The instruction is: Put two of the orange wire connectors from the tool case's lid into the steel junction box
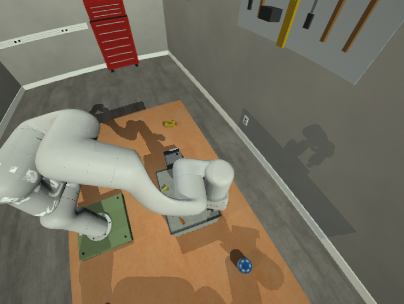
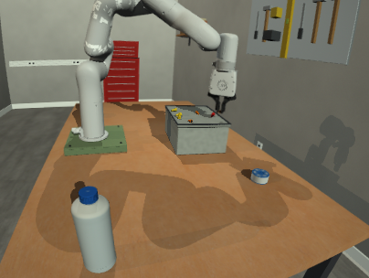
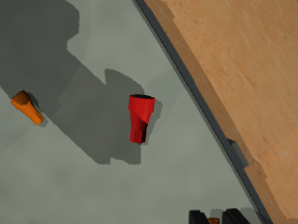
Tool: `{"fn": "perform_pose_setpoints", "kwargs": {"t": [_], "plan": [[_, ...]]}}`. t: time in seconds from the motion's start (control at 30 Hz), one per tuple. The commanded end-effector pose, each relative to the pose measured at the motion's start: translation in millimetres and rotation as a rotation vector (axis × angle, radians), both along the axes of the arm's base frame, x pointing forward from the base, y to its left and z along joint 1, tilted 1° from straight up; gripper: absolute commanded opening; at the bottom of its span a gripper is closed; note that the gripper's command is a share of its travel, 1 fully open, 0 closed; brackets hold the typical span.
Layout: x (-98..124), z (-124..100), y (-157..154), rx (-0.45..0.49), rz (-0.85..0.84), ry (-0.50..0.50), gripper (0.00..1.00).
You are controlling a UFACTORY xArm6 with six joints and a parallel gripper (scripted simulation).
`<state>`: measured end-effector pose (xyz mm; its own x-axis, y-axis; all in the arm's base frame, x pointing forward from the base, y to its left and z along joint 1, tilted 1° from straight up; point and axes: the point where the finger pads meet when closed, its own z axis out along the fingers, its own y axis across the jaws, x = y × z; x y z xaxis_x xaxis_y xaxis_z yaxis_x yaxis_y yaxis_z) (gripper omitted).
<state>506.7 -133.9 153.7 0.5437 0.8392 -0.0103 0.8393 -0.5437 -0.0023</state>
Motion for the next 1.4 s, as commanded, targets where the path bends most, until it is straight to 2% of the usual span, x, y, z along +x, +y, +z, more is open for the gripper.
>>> {"fn": "perform_pose_setpoints", "kwargs": {"t": [0.0, 0.23, 1.0, 1.37], "plan": [[1.3, 19.6, -0.2, -0.001, 0.000, -0.004, 0.03], [1.4, 33.8, -0.1, -0.001, 0.000, -0.004, 0.03], [0.4, 34.0, 8.3, -0.001, 0.000, -0.004, 0.03], [-4.3, 33.6, 51.4, -0.001, 0.000, -0.004, 0.03]]}}
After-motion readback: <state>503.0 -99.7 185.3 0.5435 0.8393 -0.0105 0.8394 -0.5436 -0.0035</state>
